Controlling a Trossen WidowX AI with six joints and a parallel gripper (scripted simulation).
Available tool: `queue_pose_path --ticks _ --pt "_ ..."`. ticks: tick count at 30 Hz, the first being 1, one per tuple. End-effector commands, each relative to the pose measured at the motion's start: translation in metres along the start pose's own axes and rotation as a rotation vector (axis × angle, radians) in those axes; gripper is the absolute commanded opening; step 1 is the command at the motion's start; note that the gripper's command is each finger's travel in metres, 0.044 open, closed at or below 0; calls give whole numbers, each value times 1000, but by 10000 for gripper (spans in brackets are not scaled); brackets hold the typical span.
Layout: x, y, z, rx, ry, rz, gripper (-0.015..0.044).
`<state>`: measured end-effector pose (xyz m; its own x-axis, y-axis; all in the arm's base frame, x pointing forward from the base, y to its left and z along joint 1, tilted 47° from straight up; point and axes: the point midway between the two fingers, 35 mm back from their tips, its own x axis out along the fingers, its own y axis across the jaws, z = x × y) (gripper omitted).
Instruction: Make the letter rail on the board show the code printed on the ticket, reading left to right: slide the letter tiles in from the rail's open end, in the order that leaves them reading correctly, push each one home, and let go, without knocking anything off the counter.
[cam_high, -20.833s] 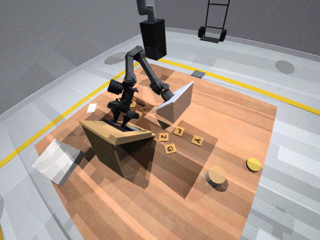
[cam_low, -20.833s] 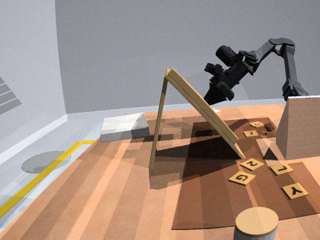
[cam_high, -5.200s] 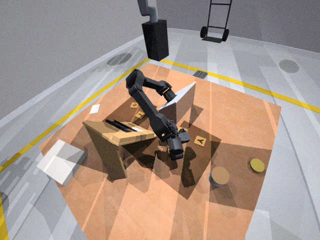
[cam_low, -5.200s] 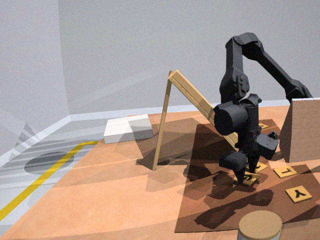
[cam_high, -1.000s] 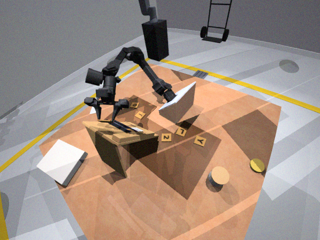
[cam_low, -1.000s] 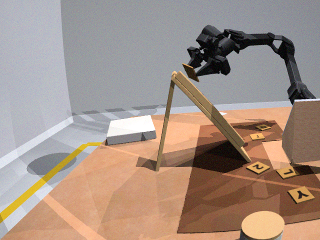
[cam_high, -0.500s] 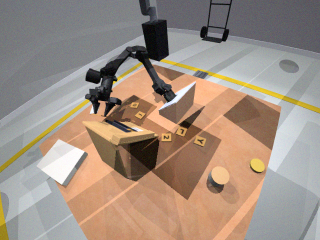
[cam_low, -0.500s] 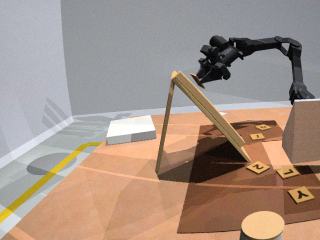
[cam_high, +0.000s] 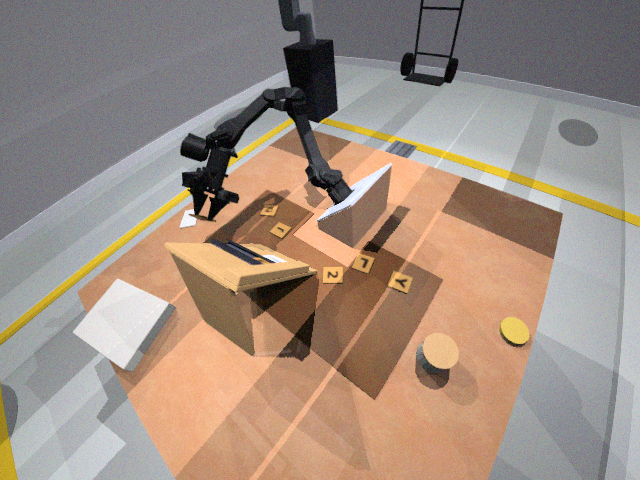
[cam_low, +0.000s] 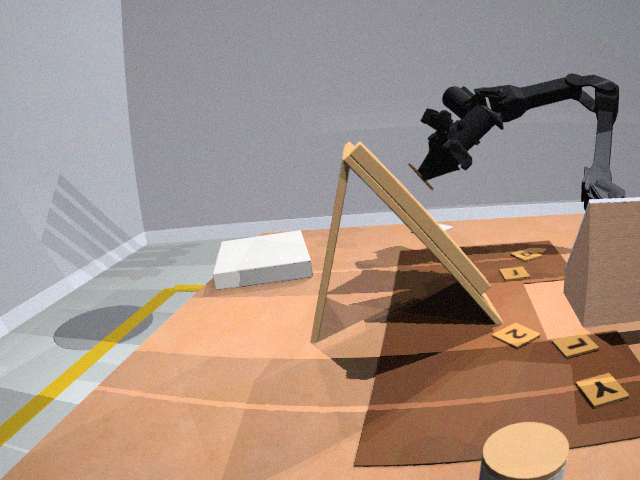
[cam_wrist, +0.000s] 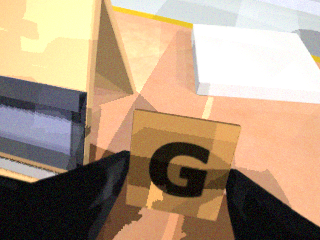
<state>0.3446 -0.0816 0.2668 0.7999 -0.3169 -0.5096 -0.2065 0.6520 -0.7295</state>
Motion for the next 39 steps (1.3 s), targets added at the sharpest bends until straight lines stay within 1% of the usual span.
queue_pose_path --ticks 1,4,14,39 --pt "-6 -8 -12 37 17 -25 0" --pt "-3 -9 -13 39 18 -27 0" --pt "42 -11 -14 39 17 -29 0" --pt "42 -12 -14 39 17 -29 0"
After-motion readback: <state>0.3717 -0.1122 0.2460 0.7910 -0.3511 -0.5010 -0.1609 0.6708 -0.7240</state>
